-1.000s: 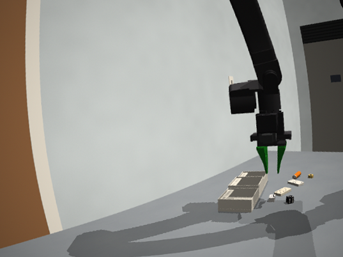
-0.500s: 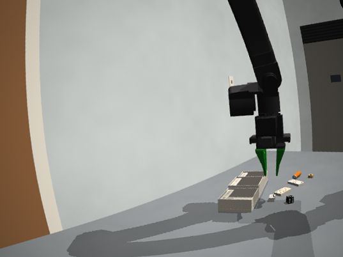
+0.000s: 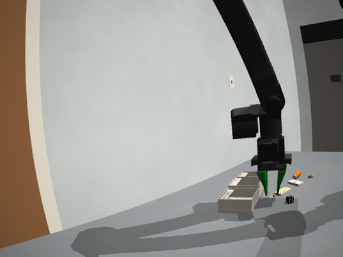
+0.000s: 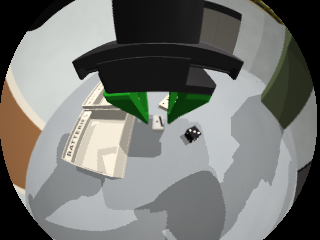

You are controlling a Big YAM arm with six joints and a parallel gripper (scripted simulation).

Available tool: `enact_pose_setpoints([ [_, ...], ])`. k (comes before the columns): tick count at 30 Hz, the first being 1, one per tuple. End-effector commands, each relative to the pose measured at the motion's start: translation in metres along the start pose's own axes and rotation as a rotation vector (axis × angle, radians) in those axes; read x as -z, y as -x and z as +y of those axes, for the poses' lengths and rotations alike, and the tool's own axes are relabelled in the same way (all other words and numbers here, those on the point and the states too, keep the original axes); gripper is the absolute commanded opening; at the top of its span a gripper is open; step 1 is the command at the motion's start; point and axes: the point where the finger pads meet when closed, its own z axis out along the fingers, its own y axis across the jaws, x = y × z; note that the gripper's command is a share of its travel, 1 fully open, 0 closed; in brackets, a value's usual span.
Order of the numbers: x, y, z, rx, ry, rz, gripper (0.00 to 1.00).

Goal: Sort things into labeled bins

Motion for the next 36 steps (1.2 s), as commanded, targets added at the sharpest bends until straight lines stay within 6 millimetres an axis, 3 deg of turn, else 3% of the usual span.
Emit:
enact_pose_setpoints([
  [1, -0.007, 0.001, 0.000, -0.015, -0.005, -0.006, 0.28],
  [11, -0.017, 0.000, 0.001, -0.016, -0.006, -0.004, 0.28],
  [20, -0.010, -0.001, 0.003, -0.014, -0.003, 0.001, 0.28],
  [21, -0.010, -0.001, 0.003, -0.014, -0.003, 0.001, 0.09],
  [36, -0.010, -0.001, 0.002, -0.014, -0.003, 0.001, 0.09],
])
